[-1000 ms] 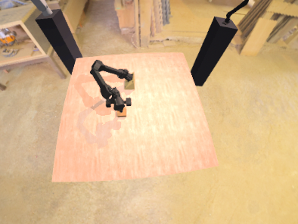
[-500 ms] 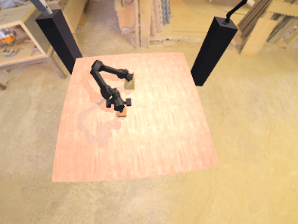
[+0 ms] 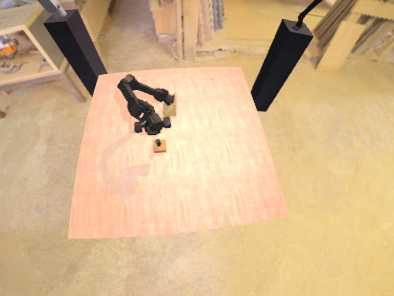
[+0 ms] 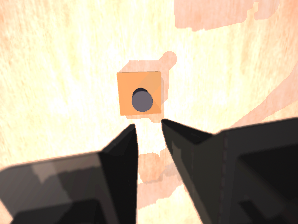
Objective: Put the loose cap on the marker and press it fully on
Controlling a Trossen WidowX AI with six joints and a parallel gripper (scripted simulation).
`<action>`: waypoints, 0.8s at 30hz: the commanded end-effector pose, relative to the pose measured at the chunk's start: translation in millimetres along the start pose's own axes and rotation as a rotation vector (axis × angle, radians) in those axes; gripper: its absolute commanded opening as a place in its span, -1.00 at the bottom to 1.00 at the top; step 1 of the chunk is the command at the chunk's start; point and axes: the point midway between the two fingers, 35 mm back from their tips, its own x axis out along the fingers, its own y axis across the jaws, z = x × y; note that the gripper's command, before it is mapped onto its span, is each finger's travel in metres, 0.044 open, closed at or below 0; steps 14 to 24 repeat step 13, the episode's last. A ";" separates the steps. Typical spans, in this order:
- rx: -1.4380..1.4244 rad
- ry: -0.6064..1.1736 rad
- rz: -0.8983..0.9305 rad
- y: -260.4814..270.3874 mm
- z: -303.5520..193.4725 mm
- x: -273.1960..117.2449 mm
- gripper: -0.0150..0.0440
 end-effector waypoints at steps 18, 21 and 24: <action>0.005 0.001 0.005 0.0 0.2 -2.0 1.00; 0.005 0.001 0.005 0.0 0.2 -2.0 1.00; 0.005 0.001 0.005 0.0 0.2 -2.0 1.00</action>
